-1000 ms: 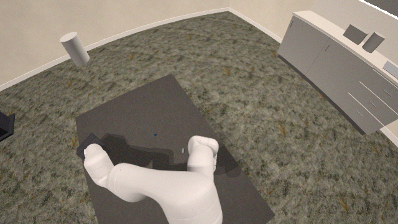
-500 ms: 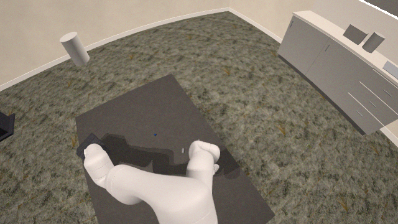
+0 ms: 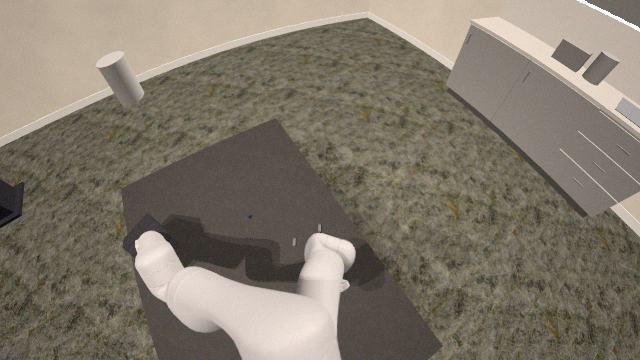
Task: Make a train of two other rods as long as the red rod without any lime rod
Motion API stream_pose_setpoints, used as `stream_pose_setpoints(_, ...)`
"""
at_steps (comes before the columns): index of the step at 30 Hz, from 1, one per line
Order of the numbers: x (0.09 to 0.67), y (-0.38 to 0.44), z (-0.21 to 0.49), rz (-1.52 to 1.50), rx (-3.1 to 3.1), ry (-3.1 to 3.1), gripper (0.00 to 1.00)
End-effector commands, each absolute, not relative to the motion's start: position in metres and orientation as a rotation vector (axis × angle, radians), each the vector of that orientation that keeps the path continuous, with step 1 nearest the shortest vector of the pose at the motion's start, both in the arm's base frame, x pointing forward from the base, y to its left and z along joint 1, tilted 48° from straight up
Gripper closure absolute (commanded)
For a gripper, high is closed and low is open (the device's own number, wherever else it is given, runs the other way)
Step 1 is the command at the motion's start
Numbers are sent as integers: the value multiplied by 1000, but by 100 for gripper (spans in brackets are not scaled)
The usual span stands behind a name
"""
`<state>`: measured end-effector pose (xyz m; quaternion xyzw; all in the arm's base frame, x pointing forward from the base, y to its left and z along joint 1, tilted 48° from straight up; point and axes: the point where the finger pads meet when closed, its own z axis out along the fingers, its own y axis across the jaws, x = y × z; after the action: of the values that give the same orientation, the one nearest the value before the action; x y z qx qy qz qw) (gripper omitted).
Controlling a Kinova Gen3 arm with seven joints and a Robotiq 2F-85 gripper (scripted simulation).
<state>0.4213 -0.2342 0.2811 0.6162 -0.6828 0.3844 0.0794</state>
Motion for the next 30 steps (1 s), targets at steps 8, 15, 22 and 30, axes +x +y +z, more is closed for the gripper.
stream_pose_setpoints(8,417,-241,290,1219,1641,-2296,0)
stream_pose_setpoints(15,414,-245,293,1249,1506,-2440,0)
stream_pose_setpoints(22,412,-248,296,1272,1377,-2561,0)
stream_pose_setpoints(30,411,-250,298,1284,1299,-2630,0)
